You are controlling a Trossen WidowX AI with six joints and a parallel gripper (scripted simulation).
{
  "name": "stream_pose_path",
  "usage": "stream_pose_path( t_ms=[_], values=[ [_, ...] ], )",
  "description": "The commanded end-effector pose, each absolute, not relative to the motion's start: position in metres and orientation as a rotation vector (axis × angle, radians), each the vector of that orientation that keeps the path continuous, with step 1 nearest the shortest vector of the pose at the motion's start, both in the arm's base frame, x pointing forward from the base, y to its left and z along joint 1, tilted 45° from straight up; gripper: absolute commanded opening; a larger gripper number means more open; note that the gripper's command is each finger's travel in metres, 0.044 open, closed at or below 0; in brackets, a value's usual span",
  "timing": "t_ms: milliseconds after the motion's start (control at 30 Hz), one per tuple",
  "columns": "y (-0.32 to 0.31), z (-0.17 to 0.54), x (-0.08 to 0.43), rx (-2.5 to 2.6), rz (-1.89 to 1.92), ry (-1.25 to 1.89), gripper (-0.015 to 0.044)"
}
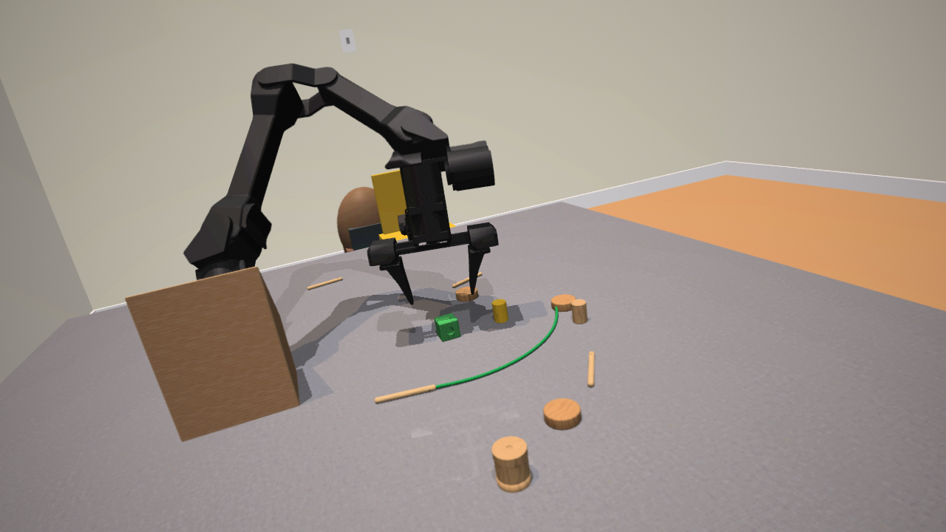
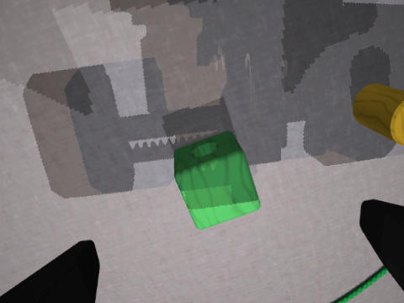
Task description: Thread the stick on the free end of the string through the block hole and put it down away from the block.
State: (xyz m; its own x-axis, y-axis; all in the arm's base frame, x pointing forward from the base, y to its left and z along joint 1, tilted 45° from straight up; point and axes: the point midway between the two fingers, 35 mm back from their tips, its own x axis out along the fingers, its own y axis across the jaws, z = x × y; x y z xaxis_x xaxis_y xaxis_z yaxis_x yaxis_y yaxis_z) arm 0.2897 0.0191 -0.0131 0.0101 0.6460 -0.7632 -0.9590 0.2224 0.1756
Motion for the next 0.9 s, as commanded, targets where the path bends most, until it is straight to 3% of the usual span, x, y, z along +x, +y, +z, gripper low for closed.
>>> stream_pose_path(
  t_ms=[0,500,767,867],
  values=[
    [0.016,-0.0177,0.2878,-0.625,1.444,0.599,0.044],
    [0.0156,-0.0175,0.2878,-0.625,1.444,0.599,0.044],
    [0.0156,-0.0175,0.2878,-0.625,1.444,0.599,0.0237],
    [0.0153,-0.0174,0.2878,-0.625,1.443,0.604,0.0237]
  ],
)
